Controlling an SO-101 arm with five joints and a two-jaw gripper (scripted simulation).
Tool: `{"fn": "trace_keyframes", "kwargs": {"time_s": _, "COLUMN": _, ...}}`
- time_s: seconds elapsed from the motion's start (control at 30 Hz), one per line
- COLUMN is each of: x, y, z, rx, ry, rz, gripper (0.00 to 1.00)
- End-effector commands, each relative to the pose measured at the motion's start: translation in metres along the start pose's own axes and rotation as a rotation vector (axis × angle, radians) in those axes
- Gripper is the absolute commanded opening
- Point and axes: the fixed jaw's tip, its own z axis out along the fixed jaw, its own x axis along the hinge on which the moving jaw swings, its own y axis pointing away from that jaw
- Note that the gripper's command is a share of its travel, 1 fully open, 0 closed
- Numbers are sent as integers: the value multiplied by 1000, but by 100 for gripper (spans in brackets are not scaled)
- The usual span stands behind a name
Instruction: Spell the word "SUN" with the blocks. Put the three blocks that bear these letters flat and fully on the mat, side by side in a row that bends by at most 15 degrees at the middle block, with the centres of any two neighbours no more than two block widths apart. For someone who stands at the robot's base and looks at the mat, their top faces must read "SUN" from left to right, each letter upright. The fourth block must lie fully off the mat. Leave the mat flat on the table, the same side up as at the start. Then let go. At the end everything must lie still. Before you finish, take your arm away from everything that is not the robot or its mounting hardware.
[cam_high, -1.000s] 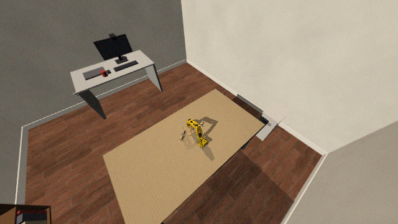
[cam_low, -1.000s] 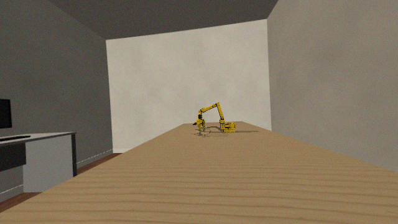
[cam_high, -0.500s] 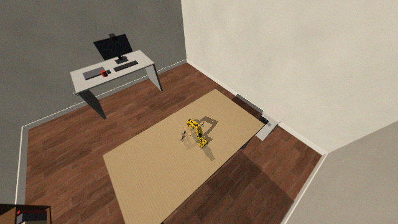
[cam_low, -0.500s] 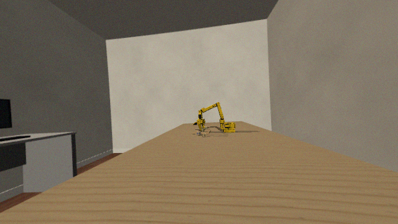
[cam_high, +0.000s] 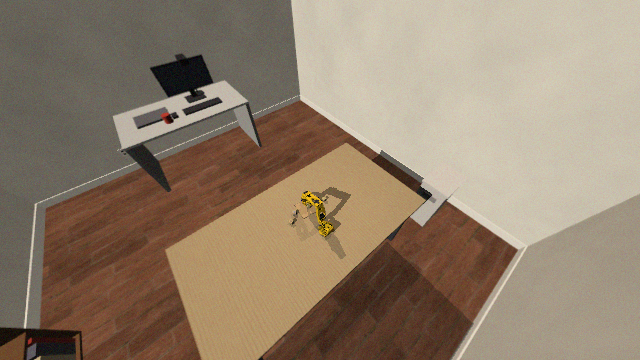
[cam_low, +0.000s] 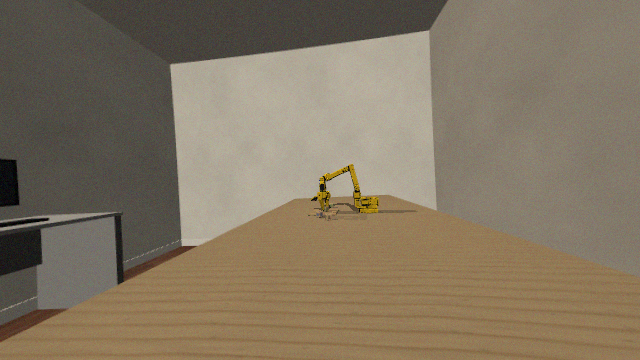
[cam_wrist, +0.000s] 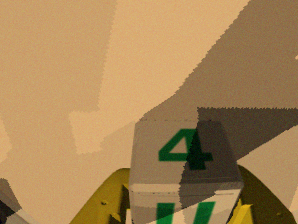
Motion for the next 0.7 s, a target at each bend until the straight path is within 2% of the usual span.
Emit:
{"fn": "trace_keyframes", "kwargs": {"time_s": 0.0, "x": -10, "y": 4, "z": -14, "rx": -46, "ry": -71, "rz": 0, "gripper": 13}}
{"fn": "trace_keyframes", "kwargs": {"time_s": 0.3, "x": -10, "y": 4, "z": -14, "rx": -46, "ry": -71, "rz": 0, "gripper": 12}}
{"fn": "trace_keyframes", "kwargs": {"time_s": 0.67, "x": -10, "y": 4, "z": -14, "rx": -46, "ry": -71, "rz": 0, "gripper": 0}}
